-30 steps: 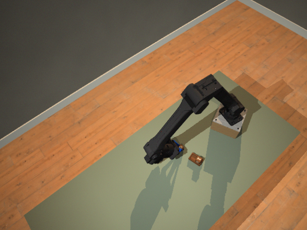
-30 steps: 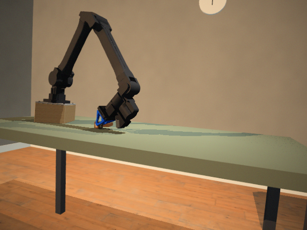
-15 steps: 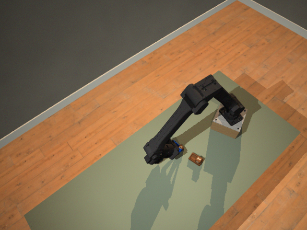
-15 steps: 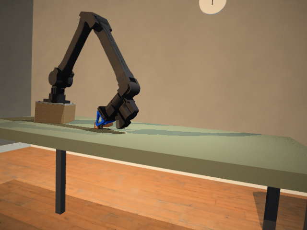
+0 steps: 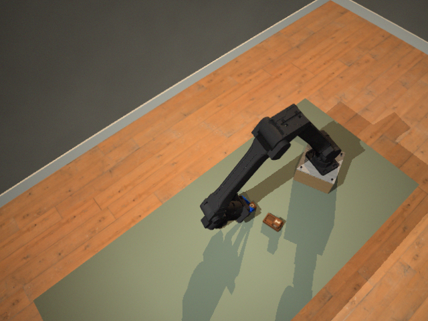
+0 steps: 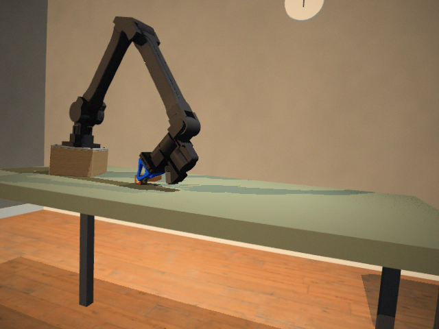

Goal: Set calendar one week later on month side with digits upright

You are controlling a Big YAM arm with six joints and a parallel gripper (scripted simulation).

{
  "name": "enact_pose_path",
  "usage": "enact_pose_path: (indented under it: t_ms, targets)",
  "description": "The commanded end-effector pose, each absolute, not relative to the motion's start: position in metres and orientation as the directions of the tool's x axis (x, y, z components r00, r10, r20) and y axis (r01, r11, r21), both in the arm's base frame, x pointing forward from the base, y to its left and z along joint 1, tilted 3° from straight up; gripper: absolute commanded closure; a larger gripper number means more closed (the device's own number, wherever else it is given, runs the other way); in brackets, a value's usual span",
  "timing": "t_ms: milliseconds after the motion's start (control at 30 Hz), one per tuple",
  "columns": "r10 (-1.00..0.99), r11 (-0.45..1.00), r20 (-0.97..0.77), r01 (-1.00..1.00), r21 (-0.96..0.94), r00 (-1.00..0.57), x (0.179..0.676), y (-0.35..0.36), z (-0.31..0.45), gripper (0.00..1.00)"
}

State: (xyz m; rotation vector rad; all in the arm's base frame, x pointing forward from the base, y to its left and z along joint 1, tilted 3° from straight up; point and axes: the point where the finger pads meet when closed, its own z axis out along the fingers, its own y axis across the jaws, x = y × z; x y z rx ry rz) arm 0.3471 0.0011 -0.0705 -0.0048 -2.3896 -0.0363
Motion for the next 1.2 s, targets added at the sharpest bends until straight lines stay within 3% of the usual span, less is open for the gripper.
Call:
enact_pose_path:
  t_ms: [0, 1100, 1167]
  targets:
    - [-0.012, 1.0, 0.651, 0.004, 0.024, -0.759, 0.3618, 0.006, -0.0656, 0.73]
    - [-0.012, 1.0, 0.651, 0.004, 0.024, -0.759, 0.3618, 0.006, -0.0656, 0.73]
    - [-0.012, 1.0, 0.651, 0.004, 0.024, -0.759, 0.3618, 0.006, -0.0656, 0.7]
